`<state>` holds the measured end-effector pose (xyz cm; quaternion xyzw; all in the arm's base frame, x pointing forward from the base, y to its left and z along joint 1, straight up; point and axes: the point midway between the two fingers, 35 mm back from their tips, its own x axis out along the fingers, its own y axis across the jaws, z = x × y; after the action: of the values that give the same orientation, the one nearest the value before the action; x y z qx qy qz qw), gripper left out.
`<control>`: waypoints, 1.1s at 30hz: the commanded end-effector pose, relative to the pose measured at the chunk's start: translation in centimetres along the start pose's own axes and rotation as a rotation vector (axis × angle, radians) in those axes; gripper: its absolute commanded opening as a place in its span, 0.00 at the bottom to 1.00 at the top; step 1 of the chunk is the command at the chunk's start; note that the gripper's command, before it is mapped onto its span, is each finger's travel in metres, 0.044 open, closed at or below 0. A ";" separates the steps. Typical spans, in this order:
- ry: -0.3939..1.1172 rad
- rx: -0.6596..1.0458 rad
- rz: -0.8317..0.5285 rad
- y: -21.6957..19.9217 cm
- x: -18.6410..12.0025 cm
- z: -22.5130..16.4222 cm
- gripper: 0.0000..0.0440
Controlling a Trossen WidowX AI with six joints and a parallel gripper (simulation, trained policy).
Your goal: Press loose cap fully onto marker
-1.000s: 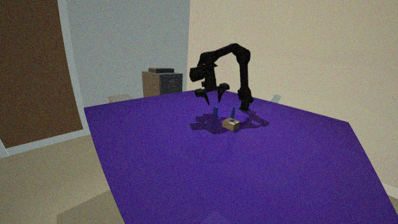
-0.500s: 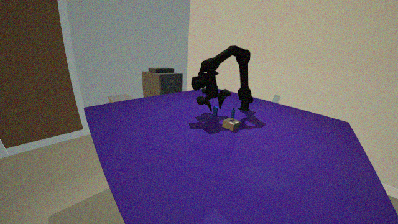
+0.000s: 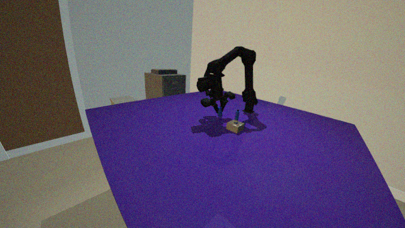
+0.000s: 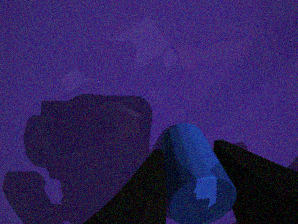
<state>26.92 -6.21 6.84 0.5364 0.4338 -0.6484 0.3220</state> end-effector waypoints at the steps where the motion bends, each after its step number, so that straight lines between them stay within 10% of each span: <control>1: -0.003 -0.020 0.055 0.5 -1.2 -0.2 0.15; 33: 0.051 -0.130 0.224 -1.5 -9.8 -9.1 0.13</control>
<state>31.30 1.14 15.85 0.5733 0.4174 -0.5689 0.4164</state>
